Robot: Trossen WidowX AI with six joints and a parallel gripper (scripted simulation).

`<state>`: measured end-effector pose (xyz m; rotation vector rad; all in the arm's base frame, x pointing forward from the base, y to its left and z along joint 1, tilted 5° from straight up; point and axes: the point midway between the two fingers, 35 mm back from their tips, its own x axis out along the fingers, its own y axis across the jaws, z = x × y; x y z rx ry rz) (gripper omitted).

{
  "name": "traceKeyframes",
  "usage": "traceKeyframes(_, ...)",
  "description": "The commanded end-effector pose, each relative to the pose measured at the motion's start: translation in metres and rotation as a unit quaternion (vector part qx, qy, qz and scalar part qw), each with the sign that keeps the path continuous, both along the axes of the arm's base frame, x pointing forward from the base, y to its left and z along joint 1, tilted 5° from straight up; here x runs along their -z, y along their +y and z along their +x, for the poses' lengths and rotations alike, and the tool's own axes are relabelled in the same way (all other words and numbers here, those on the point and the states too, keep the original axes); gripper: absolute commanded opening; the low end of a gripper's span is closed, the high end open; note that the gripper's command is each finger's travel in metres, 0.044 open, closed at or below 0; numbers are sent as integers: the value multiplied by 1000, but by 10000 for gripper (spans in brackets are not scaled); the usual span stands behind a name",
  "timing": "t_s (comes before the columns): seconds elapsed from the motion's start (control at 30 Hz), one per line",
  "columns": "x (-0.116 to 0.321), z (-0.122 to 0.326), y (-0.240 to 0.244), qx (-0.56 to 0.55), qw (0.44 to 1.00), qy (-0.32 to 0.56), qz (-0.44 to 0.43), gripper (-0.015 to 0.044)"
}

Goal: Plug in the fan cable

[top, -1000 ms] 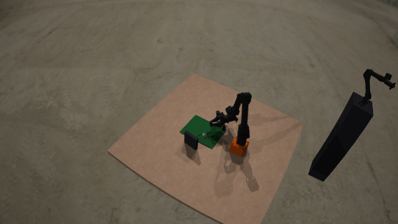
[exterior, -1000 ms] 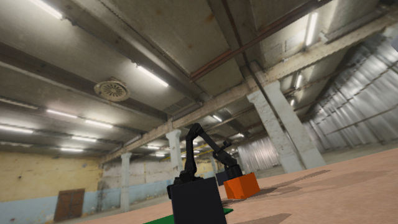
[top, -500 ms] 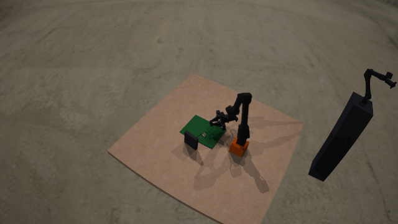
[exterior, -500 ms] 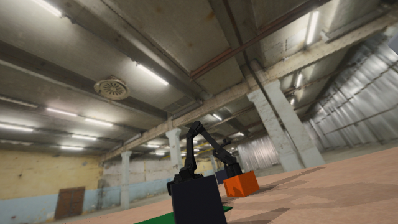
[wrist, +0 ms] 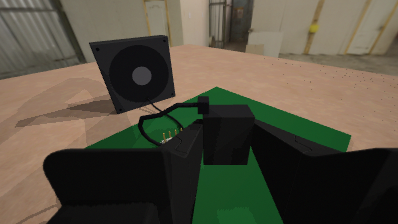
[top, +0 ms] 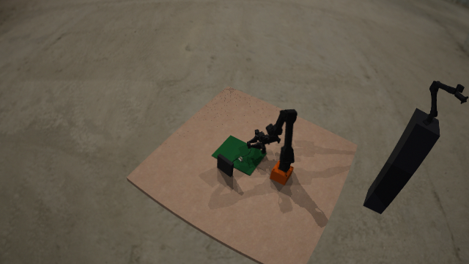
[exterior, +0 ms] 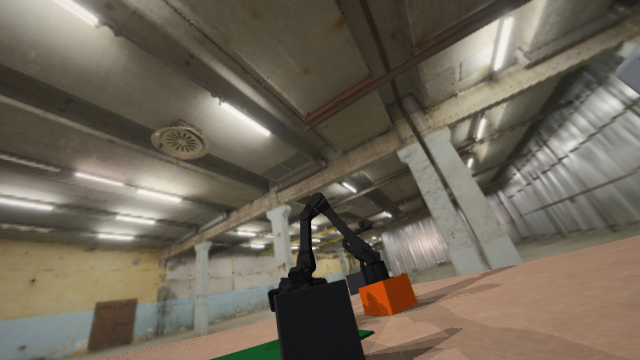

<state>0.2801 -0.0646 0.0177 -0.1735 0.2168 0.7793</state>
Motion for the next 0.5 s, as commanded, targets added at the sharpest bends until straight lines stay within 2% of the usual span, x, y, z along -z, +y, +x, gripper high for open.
traceKeyframes(0.0, 3, 0, 1, 0, 1000, 1, 1, 0)
traceKeyframes(0.47, 15, 3, 2, 0, 1000, 1, 1, 0)
